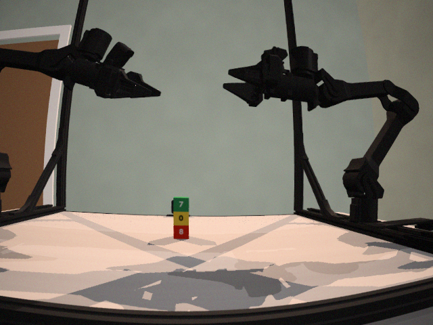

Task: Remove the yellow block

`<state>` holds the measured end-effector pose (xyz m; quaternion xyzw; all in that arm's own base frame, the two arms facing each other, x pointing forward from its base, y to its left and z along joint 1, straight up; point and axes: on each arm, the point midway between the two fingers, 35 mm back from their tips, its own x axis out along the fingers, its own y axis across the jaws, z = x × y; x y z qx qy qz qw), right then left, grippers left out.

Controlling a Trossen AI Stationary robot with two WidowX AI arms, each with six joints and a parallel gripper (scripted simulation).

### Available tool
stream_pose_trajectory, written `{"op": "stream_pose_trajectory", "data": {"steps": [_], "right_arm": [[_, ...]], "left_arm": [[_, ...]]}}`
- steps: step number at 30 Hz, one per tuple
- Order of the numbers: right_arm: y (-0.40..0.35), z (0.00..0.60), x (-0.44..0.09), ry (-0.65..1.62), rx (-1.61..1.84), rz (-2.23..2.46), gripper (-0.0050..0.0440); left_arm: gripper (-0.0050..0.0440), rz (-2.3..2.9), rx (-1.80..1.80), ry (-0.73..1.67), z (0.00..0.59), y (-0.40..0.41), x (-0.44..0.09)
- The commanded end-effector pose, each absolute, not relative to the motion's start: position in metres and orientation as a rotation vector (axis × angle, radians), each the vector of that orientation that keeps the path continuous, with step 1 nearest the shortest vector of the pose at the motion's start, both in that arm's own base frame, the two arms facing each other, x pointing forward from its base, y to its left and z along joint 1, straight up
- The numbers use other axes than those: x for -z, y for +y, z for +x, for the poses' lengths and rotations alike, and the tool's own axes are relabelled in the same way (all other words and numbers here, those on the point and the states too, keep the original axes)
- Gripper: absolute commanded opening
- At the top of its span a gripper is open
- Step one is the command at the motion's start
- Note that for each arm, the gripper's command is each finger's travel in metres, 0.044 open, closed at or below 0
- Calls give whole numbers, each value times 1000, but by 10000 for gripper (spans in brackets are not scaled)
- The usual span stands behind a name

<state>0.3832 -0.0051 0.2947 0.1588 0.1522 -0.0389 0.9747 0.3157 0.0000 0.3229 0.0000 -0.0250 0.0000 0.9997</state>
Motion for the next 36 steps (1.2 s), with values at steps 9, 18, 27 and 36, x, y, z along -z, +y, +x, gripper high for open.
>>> {"op": "stream_pose_trajectory", "data": {"steps": [9,18,27,36], "right_arm": [[-11,438,-237,679,310,651,400],[-13,461,-189,907,585,901,400],[-14,468,-143,1057,908,1077,400],[-15,461,-112,1134,1167,1148,400]], "left_arm": [[400,0,0,-50,316,0,-323],[400,0,0,-50,316,0,-323],[400,0,0,-50,316,0,-323],[400,0,0,-50,316,0,-323]]}}
